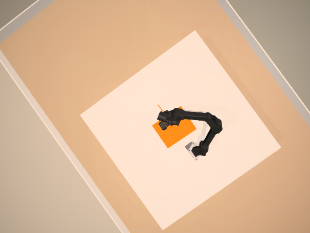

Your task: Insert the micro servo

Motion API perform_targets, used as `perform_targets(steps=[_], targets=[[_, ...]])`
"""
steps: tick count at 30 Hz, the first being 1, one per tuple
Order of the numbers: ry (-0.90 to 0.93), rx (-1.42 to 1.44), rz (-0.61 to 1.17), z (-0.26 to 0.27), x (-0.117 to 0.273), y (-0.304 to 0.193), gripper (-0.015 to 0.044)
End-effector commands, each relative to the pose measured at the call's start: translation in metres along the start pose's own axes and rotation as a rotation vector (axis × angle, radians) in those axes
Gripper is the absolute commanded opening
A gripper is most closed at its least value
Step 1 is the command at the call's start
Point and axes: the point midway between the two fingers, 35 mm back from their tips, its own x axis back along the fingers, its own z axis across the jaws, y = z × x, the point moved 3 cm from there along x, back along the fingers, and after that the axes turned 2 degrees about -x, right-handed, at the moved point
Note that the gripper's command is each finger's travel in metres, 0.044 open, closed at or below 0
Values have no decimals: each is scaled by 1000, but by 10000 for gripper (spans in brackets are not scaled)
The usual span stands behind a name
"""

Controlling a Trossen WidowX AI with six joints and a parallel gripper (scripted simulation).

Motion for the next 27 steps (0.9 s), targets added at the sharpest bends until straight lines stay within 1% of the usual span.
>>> perform_targets(steps=[1,16,23,27], targets=[[-3,-6,6,-1,-5,2,0],[-3,-6,6,-1,-5,2,0],[-2,-5,6,-1,12,1,0],[-2,-5,6,-2,13,0,0]])
